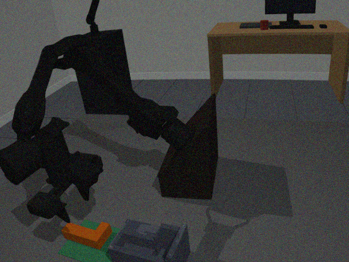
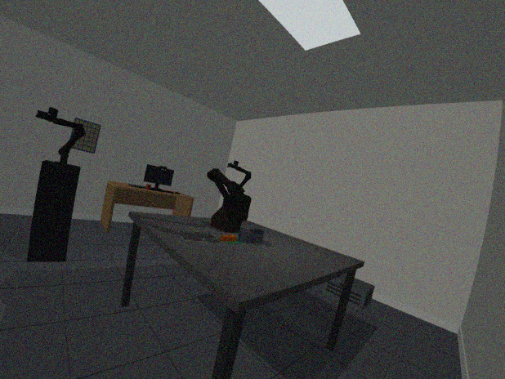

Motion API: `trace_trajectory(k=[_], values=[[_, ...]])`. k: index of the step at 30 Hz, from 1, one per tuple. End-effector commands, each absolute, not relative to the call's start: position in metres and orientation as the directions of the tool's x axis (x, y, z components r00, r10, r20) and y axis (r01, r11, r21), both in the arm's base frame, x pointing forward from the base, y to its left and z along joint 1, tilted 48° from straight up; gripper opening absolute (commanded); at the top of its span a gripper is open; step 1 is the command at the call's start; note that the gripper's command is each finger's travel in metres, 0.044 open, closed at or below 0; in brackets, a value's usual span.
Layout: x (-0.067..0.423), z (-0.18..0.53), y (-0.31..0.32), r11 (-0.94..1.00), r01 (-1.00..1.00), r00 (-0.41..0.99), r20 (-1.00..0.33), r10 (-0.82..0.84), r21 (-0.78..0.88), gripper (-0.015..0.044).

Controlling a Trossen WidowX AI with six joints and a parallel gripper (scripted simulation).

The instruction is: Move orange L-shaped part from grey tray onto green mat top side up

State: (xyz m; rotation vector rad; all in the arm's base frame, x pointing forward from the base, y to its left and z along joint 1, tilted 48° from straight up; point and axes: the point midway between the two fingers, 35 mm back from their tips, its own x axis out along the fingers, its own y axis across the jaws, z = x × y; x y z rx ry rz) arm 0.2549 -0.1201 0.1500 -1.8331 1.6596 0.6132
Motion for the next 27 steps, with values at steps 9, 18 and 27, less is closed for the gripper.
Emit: trace_trajectory(k=[9,18,27], values=[[0.2471,0.1890,-0.0822,-0.063,-0.990,0.133,-0.673,-0.728,-0.127,0.0400],[0.2482,0.1841,-0.0846,-0.065,-0.991,0.128,-0.677,-0.724,-0.118,0.0400],[0.2482,0.1841,-0.0846,-0.065,-0.991,0.128,-0.677,-0.724,-0.118,0.0400]])
